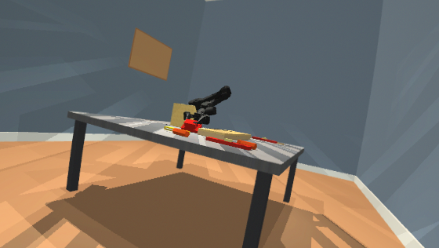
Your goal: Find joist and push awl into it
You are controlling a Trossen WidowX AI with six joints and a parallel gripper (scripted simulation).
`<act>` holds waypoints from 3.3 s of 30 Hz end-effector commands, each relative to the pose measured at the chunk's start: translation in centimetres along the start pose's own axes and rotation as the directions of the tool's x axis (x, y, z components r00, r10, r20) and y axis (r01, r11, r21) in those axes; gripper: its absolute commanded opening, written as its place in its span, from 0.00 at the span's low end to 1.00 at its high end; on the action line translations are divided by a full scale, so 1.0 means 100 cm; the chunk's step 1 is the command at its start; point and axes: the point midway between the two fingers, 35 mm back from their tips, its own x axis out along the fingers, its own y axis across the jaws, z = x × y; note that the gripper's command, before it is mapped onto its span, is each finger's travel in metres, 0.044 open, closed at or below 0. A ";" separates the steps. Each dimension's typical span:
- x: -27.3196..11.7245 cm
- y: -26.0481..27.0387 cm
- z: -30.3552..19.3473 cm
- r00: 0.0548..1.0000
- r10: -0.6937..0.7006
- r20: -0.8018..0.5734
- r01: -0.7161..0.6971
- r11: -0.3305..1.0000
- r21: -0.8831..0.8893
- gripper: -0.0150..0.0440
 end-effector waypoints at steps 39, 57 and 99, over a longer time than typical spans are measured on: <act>-0.003 0.000 0.000 1.000 0.000 0.000 0.000 1.000 0.000 1.00; -0.016 -0.001 0.000 1.000 0.000 0.000 0.000 1.000 0.000 1.00; -0.015 0.002 -0.029 0.500 -0.190 0.845 -0.835 0.151 0.529 1.00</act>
